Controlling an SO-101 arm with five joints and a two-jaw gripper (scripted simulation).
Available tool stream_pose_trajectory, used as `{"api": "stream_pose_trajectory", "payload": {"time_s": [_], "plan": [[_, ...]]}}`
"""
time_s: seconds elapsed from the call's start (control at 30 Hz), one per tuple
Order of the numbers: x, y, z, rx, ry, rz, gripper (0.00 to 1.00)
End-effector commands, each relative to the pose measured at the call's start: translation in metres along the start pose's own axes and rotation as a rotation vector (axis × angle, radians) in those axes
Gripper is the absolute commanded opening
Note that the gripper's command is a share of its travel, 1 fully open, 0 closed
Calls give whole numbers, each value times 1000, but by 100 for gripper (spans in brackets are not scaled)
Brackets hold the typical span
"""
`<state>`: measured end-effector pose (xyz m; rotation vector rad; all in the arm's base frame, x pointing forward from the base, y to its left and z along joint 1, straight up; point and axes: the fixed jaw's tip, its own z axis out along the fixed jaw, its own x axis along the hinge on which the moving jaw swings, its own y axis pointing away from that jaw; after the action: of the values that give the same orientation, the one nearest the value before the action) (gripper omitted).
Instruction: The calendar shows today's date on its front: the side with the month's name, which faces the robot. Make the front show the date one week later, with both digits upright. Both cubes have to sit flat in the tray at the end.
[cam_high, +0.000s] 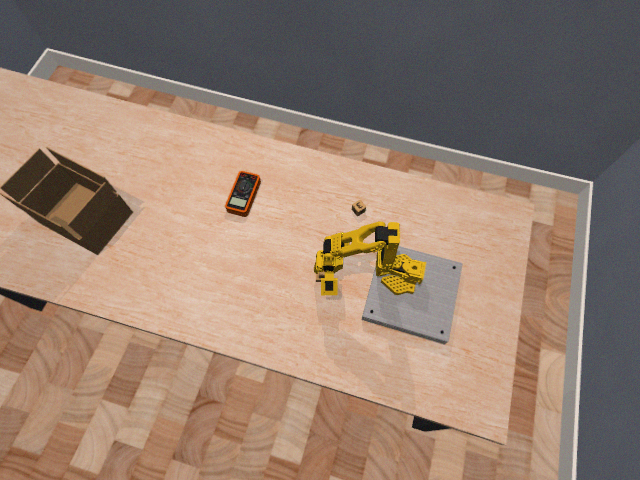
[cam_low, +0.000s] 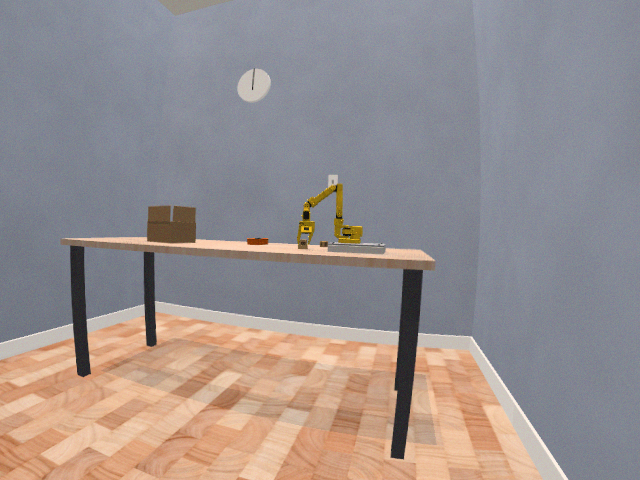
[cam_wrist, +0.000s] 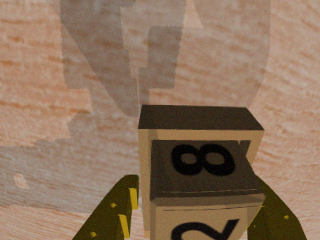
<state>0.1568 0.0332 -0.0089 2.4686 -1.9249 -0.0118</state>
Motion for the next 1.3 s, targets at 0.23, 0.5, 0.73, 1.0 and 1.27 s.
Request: {"api": "stream_pose_trajectory", "payload": {"time_s": [0.23,0.5,0.73,1.0,1.27], "plan": [[-1,-1,1,-10,-2,3,20],[-1,-1,1,-10,-2,3,20],[-1,-1,1,-10,-2,3,16],[-1,-1,1,-10,-2,3,9],[-1,-1,1,-10,-2,3,1]]}}
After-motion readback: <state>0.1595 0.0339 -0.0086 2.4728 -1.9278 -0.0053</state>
